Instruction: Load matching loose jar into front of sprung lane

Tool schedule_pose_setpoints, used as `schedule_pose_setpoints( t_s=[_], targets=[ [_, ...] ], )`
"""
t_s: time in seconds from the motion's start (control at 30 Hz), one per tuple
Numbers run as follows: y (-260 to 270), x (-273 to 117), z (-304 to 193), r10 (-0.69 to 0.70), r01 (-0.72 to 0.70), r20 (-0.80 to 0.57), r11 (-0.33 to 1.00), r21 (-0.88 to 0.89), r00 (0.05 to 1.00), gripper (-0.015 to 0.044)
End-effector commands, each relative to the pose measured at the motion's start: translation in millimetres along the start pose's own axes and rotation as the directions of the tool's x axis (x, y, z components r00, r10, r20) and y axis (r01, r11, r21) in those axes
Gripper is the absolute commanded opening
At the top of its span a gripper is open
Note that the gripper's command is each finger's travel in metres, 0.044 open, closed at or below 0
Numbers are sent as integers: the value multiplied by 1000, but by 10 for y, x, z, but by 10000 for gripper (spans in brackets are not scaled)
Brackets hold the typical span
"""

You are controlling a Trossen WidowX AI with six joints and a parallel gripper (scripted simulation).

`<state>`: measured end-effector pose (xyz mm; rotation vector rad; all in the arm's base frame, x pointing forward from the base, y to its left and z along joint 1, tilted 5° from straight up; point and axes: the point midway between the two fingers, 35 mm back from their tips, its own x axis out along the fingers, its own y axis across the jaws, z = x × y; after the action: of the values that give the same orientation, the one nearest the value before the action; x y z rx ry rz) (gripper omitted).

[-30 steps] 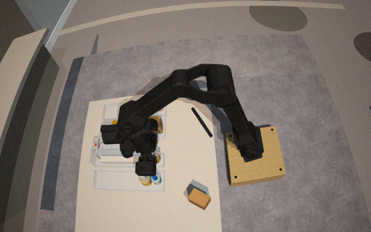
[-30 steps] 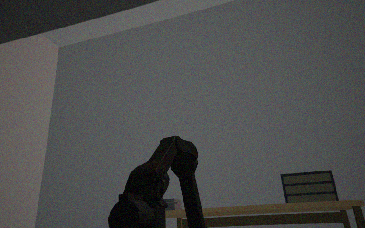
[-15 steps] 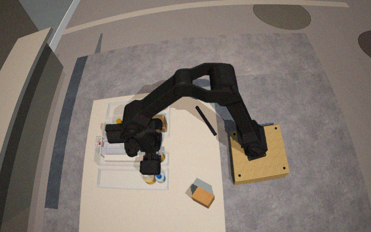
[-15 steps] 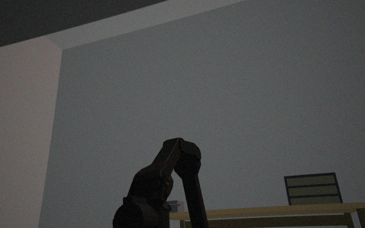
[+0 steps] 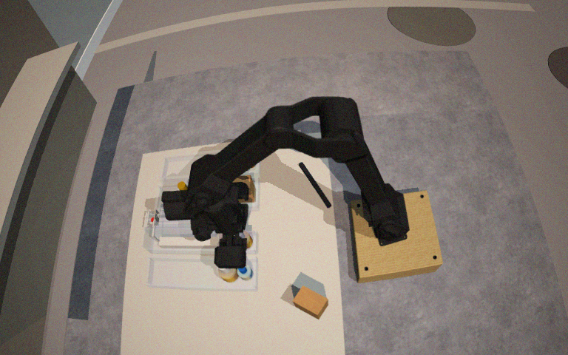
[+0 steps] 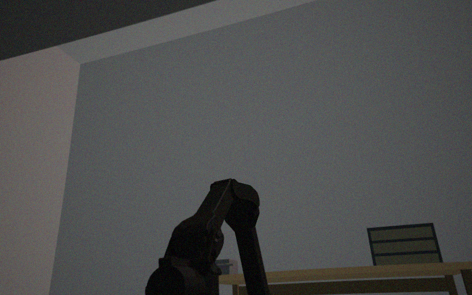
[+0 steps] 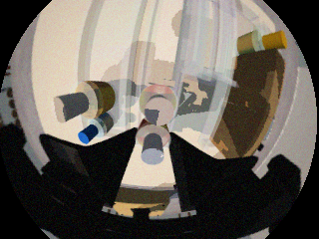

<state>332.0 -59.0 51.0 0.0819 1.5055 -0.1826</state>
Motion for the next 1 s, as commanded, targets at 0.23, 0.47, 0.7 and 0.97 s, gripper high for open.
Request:
schedule_pose_setpoints(
  t_s=[0.23, 0.47, 0.7, 0.97],
  targets=[
    [1, 31, 51, 1, -1, 24, 1000, -4, 1000, 0],
    [1, 36, 38, 1, -1, 23, 1000, -4, 1000, 0],
    [1, 36, 26, 1, -1, 23, 1000, -4, 1000, 0],
    [1, 37, 13, 1, -1, 23, 1000, -4, 1000, 0]
  ],
)
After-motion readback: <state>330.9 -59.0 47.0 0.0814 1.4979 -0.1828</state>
